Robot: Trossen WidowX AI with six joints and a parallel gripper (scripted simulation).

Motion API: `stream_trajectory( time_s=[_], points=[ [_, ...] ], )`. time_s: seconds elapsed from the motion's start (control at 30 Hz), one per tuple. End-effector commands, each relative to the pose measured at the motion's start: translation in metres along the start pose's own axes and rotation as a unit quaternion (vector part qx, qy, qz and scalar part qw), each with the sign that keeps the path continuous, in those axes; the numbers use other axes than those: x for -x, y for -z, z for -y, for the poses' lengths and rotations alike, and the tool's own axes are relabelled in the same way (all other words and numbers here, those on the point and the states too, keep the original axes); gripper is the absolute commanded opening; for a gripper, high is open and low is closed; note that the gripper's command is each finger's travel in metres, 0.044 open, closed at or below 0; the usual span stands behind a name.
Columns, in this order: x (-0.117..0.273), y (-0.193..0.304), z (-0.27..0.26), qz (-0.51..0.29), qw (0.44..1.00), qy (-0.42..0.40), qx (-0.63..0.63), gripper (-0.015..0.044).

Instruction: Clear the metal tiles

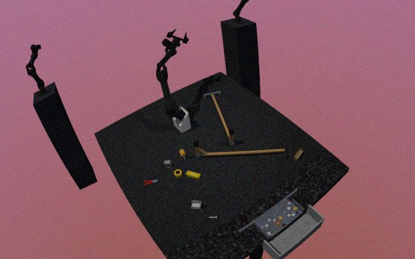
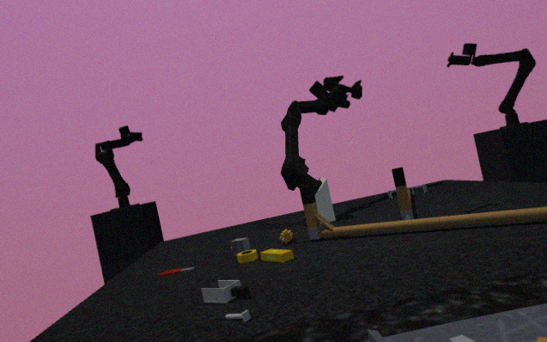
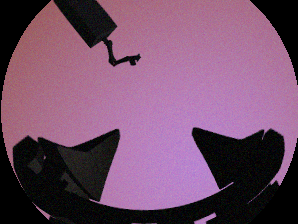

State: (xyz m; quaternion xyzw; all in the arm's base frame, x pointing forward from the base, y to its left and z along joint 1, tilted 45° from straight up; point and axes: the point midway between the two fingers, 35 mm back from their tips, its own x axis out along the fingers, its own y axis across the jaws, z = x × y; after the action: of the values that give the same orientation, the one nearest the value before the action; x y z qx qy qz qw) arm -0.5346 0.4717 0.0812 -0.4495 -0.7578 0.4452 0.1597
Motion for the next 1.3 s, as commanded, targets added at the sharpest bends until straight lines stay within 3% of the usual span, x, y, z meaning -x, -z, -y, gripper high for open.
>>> stream_trajectory(
  time_s=[0.0, 0.63, 1.27],
  points=[
    [0.001, 0.023, -0.015, -0.014, 0.999, -0.031, -0.036, 0.044],
    [0.024, 0.151, -0.084, -0.126, 0.956, -0.149, -0.22, 0.044],
    [0.088, 0.261, -0.153, -0.271, 0.855, -0.22, -0.383, 0.044]
  ],
)
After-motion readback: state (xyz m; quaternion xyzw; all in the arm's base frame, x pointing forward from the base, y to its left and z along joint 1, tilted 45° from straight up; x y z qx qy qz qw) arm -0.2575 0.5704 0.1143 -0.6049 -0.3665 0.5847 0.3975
